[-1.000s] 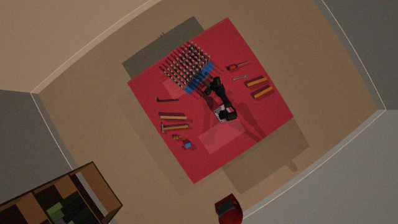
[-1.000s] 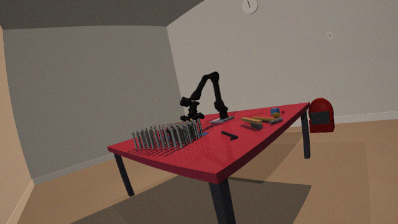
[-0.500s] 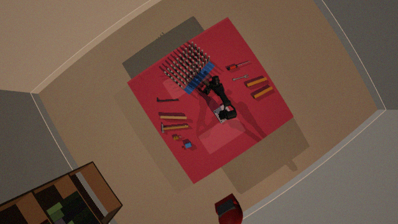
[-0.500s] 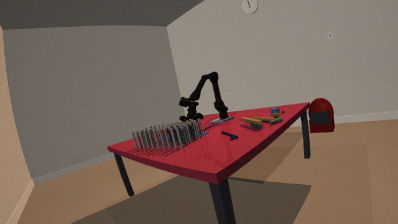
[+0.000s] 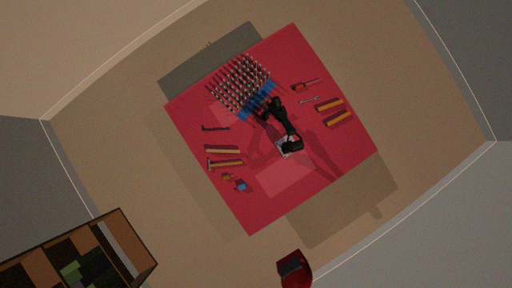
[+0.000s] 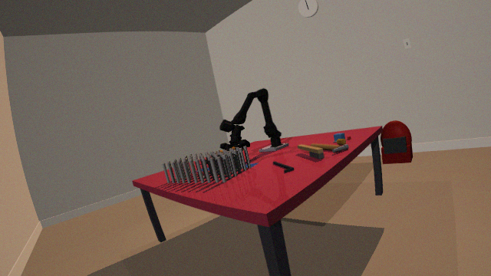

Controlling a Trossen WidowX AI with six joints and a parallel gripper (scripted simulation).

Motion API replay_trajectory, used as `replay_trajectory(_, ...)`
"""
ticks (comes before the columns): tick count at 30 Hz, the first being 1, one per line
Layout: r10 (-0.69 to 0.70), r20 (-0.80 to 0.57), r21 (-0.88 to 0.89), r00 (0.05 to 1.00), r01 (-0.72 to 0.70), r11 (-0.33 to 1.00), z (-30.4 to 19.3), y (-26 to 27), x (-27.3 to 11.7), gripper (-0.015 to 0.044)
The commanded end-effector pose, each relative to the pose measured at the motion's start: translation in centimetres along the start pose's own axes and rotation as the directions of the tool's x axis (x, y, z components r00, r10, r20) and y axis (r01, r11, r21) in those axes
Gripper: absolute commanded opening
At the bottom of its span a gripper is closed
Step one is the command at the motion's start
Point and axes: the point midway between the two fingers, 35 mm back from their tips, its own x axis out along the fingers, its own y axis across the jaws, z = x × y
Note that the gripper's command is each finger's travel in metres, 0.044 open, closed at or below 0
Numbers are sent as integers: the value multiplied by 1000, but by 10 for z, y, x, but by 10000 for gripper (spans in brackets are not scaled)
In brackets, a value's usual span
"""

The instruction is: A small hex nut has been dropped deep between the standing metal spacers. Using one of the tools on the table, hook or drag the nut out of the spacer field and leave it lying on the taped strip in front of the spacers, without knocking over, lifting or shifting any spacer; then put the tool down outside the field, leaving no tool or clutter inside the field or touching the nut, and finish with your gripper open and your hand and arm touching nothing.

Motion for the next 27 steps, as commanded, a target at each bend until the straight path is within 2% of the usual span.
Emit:
replay_trajectory(1,10,-16,-4,1000,-10,1000,-10,3,0,0)
replay_trajectory(27,10,-18,-4,1000,-10,1000,-26,3,10,0)
